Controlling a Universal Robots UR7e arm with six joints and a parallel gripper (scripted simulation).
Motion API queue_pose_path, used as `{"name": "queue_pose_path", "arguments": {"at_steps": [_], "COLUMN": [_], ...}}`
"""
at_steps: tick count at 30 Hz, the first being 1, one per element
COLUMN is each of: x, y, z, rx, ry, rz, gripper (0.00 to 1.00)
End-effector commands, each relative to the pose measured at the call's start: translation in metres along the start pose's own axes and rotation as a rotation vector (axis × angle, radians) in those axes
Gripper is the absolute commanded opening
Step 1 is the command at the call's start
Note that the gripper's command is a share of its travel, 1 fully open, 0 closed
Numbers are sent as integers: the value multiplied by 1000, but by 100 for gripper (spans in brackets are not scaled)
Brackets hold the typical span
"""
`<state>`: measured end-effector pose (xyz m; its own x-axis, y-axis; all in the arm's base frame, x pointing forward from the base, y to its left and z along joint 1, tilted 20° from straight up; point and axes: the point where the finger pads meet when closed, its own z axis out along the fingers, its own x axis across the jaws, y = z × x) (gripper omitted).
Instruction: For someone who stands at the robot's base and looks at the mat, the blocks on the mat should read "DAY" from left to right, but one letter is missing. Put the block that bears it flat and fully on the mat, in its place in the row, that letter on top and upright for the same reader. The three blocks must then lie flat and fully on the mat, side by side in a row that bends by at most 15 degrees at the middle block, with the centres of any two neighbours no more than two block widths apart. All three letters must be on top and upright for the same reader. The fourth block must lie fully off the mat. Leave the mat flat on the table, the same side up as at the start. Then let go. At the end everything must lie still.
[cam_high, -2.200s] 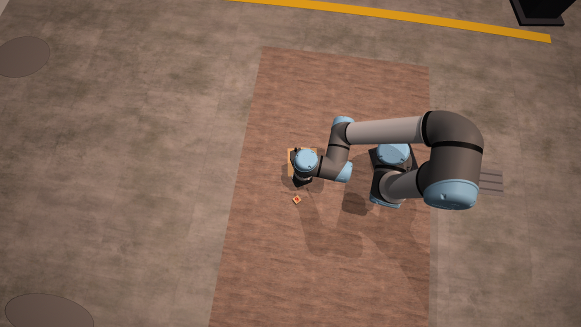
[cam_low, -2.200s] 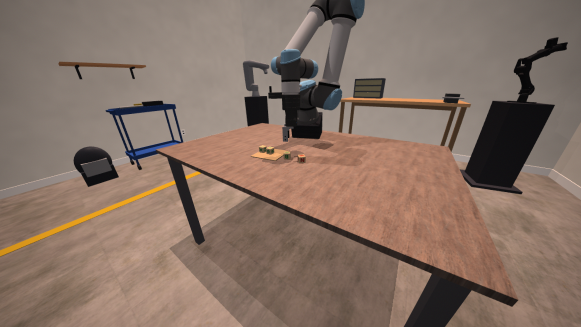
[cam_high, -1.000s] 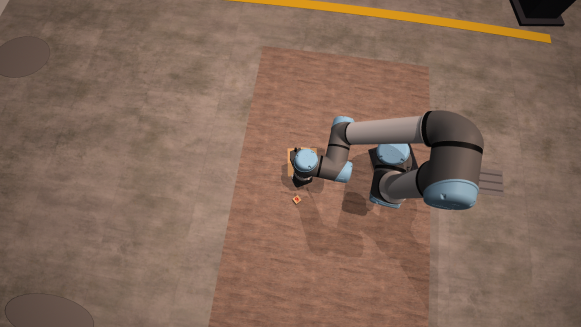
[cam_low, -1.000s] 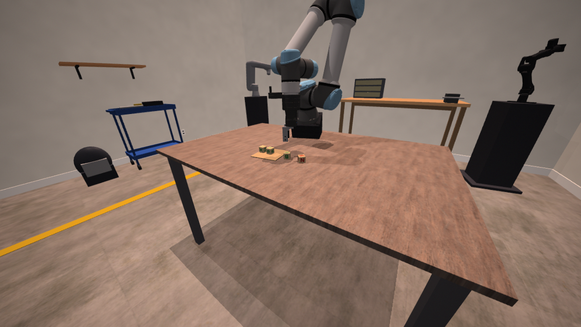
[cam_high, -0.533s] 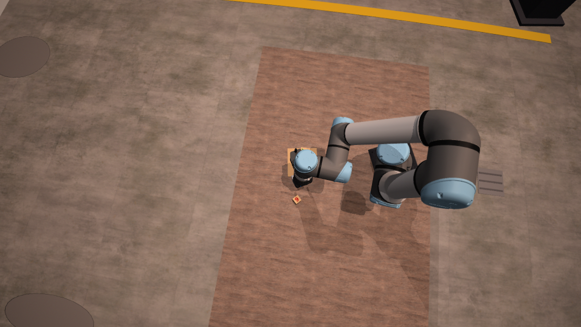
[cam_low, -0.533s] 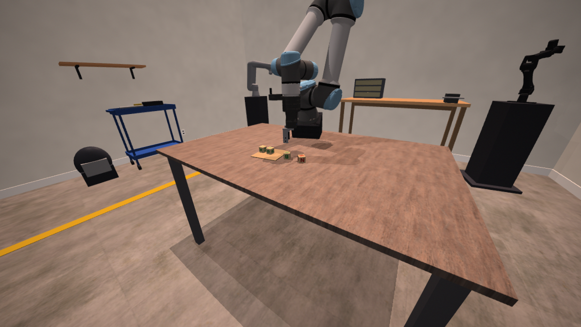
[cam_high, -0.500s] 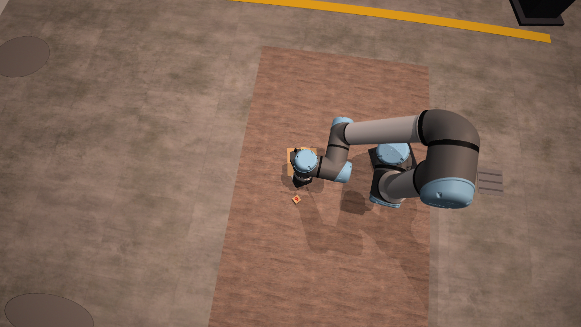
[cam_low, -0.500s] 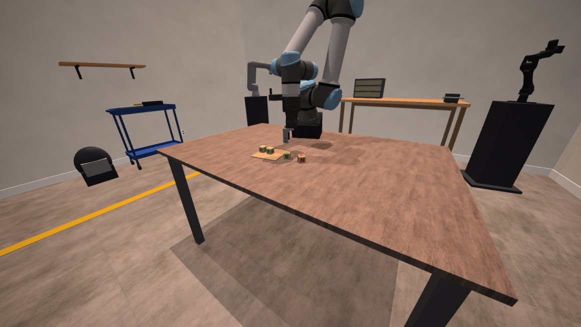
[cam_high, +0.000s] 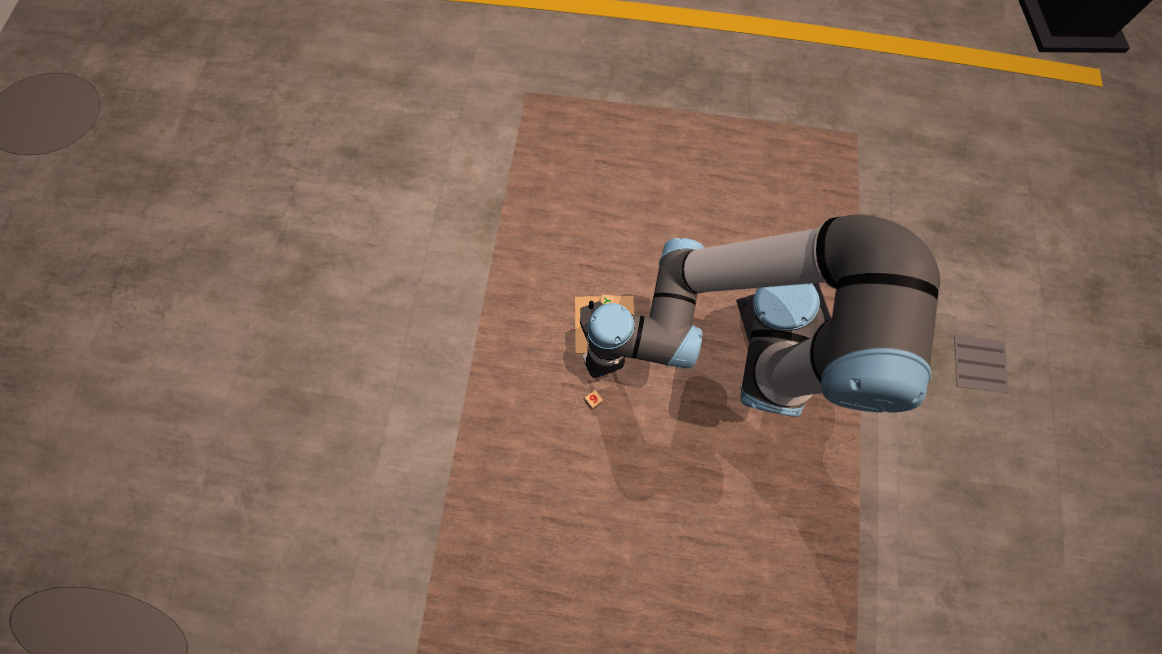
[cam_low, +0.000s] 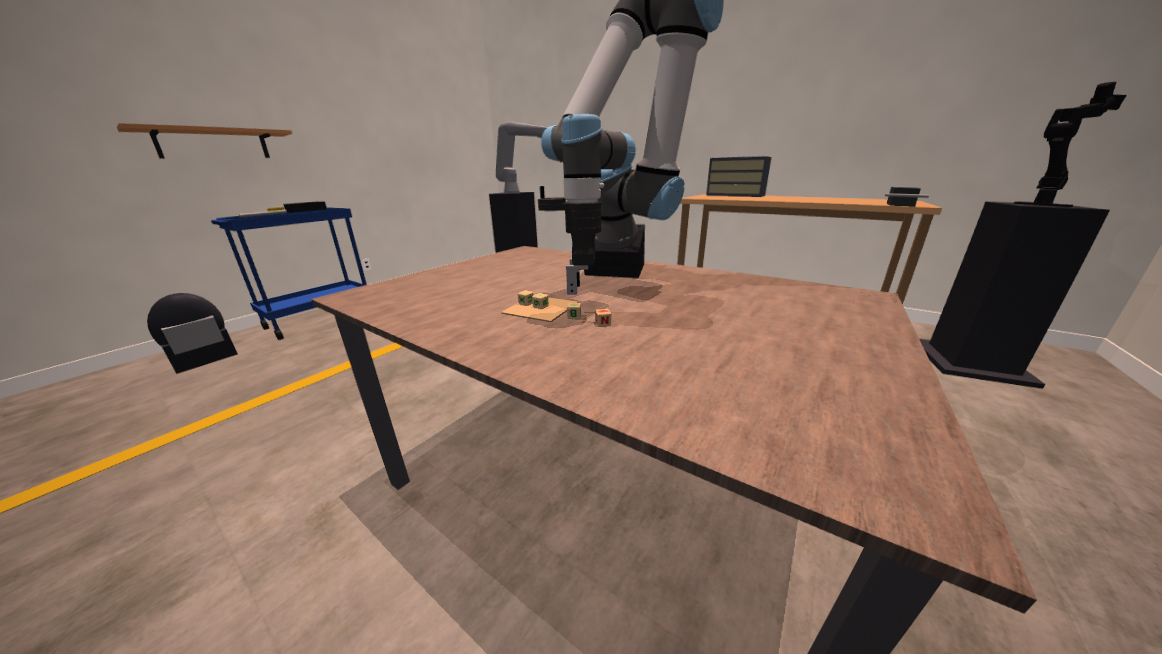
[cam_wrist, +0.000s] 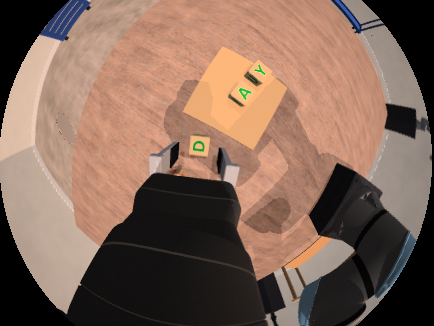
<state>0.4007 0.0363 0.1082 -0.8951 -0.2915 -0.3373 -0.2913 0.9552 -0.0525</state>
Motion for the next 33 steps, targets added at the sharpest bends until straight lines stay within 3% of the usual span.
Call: {"name": "queue_pose_path", "arguments": {"at_steps": [1,17,33], "x": [0,0,-2], "y": [1,1,0], "z": [11,26,27], "rx": [1,1,3], "ry": [0,-1,-3], "rz": [-1,-1,-1], "gripper": [100,100,100]}}
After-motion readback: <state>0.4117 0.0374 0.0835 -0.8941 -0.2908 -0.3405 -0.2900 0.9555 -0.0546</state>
